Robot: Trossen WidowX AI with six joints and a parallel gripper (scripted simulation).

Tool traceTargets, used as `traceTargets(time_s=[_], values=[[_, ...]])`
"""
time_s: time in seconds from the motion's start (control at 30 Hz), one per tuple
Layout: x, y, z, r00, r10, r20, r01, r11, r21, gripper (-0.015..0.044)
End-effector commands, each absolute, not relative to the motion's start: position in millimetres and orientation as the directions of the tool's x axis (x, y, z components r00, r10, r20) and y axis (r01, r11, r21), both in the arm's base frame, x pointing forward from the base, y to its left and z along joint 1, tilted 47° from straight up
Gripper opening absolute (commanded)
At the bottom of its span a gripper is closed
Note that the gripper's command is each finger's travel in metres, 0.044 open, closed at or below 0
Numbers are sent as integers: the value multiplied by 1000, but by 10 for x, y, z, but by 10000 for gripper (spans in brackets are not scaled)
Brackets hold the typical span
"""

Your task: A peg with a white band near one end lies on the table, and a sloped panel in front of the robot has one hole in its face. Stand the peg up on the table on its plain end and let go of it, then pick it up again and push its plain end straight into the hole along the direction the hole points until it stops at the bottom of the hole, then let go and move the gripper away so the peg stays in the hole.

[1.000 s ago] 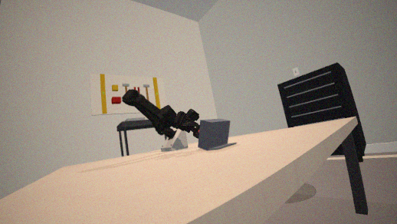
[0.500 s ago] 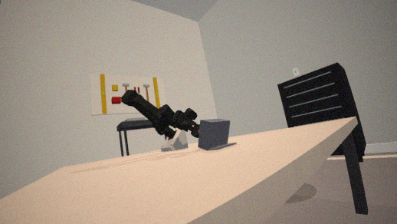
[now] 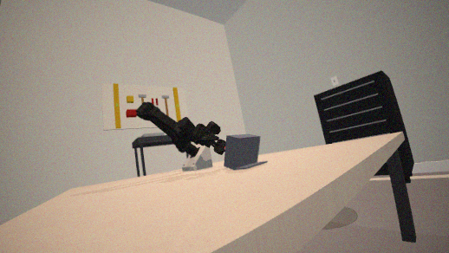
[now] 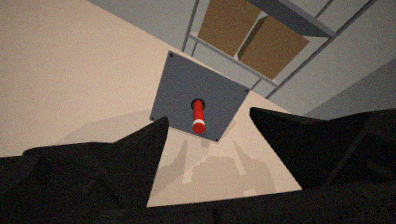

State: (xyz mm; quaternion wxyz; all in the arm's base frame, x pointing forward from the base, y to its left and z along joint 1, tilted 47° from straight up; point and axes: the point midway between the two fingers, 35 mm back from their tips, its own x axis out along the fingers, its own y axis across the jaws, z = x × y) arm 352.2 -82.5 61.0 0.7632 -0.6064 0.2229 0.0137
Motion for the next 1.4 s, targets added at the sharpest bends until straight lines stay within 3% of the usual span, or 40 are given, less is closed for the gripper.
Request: traceTargets(time_s=[0.0,1.37], values=[[3481,-821,623,898,-255,-359,-292,267,-918,440],[3244,-739,772,897,-252,-362,-295,267,-918,440]])
